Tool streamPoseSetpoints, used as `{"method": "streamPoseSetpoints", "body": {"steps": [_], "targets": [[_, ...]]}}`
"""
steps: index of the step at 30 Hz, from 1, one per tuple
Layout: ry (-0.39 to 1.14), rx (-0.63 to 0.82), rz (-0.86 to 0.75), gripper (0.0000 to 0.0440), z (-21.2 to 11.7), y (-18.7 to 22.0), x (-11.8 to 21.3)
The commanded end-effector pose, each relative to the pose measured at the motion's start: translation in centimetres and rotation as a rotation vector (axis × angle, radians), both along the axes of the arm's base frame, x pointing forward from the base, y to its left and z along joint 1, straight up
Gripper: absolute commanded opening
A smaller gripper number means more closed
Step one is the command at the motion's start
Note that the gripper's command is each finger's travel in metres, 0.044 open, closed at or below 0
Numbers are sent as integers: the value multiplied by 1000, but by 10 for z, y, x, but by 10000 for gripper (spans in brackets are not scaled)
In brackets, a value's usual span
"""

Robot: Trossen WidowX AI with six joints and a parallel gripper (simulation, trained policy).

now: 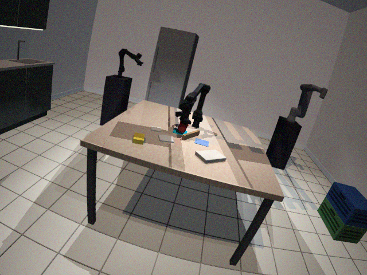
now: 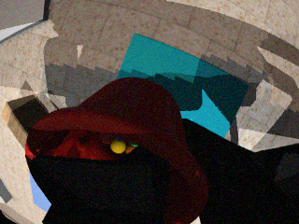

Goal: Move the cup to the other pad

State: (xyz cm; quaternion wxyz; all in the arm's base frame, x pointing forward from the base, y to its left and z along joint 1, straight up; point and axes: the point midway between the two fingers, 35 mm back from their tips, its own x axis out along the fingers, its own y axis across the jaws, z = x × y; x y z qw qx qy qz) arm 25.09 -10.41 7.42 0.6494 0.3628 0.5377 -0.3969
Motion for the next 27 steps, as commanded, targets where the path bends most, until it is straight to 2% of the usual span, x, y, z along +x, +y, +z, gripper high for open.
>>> {"method": "streamPoseSetpoints", "body": {"steps": [1, 6, 10, 20, 27], "targets": [[9, -2, -14, 15, -6, -1, -8], [-9, -8, -32, 65, -10, -5, -11], [-60, -17, -46, 159, -5, -9, -7], [-132, -20, -40, 189, 7, -8, -11], [-174, -25, -38, 233, 16, -8, -15]]}}
